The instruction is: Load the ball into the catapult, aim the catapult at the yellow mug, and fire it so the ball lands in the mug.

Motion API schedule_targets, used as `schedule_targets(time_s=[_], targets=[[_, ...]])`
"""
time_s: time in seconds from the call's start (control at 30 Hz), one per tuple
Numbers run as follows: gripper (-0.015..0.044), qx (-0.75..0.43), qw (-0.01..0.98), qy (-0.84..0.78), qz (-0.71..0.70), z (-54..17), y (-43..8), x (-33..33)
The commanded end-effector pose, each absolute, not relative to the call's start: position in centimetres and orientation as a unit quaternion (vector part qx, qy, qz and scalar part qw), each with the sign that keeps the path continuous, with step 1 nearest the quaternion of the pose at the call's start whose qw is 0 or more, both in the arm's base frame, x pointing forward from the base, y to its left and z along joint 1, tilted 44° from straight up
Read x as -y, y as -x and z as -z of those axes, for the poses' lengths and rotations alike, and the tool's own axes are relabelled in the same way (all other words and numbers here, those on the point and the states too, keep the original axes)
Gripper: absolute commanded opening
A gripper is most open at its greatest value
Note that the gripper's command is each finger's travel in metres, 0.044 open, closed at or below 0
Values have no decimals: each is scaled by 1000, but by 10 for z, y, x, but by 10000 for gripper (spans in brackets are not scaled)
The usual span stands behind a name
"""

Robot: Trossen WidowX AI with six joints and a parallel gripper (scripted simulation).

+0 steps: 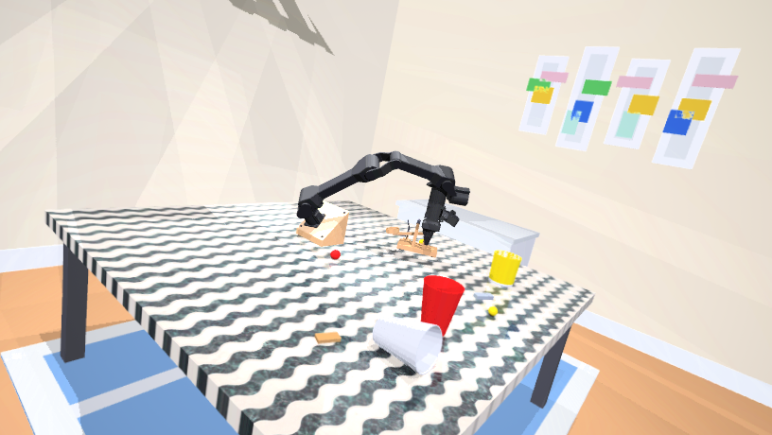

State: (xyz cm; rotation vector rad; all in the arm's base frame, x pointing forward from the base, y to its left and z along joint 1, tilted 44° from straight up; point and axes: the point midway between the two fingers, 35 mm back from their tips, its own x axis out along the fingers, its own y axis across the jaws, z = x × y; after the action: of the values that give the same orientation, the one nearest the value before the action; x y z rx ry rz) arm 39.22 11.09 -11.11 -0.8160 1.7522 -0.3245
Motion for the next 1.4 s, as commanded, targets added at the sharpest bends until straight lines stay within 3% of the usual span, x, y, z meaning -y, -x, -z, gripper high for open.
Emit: schedule_targets(time_s=[0.0, 0.93, 1.37], targets=[[0, -741, 559, 346, 135, 114, -392, -109], [0, -744, 555, 344, 138, 139, -386, -86], [341, -744, 555, 344, 138, 139, -386, -86]])
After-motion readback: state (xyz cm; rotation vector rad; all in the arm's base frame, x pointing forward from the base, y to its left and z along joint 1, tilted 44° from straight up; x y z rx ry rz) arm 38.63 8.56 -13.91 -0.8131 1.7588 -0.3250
